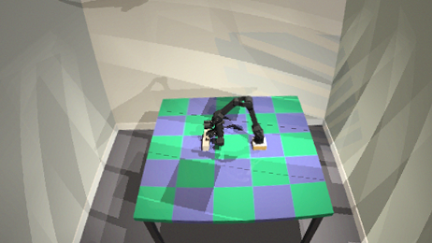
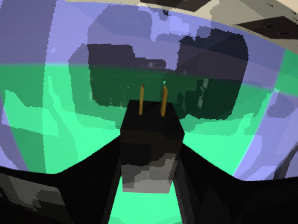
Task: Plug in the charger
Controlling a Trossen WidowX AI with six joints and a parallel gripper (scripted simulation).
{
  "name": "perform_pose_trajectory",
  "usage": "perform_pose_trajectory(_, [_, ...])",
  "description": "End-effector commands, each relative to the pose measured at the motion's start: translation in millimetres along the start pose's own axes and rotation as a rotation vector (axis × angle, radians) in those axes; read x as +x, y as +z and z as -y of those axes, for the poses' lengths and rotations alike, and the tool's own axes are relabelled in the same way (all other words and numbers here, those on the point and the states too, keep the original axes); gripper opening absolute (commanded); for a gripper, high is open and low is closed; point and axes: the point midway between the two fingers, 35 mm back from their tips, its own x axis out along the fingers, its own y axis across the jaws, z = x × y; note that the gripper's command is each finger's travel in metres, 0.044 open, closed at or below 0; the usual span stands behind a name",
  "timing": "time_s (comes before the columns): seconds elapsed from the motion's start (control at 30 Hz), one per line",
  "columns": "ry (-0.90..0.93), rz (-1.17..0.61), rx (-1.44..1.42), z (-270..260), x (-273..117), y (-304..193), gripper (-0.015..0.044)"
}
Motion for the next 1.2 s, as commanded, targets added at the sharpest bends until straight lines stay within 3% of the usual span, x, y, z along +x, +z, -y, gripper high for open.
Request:
perform_pose_trajectory(0.0, [0.005, 0.003, 0.013, 0.2, -1.5, 5.5, 0.0000])
perform_pose_trajectory(1.17, [0.007, 0.004, 0.060, 2.2, -3.3, 36.7, 0.0000])
